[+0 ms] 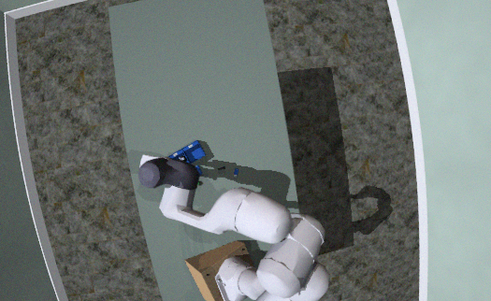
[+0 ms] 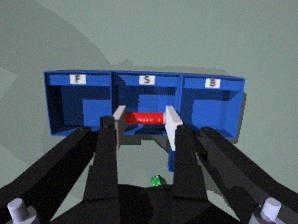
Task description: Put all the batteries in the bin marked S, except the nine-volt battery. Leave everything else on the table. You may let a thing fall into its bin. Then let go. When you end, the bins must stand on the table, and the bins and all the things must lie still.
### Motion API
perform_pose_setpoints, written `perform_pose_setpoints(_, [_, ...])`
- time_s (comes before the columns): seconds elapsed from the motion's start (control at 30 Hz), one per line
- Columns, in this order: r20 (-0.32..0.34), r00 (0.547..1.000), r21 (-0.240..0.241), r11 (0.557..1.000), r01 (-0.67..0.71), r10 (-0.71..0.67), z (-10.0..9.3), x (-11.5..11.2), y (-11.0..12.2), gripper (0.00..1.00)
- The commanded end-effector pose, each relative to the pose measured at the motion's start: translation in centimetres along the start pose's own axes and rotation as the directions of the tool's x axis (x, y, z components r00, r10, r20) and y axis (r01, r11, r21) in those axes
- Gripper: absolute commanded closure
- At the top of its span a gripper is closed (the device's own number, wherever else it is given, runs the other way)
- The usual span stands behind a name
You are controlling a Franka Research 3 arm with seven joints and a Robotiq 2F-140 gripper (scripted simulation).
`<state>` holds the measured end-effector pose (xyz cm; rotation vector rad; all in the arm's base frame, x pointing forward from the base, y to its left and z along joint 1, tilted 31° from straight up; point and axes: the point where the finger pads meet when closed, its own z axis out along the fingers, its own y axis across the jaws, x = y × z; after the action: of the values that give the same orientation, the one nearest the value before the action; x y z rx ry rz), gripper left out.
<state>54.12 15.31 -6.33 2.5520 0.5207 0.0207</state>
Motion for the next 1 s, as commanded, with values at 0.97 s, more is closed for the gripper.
perform_pose_setpoints(0.97, [-0.011, 1.000, 0.003, 1.000, -0.012, 0.012, 0.06, 0.64, -0.04, 0.59])
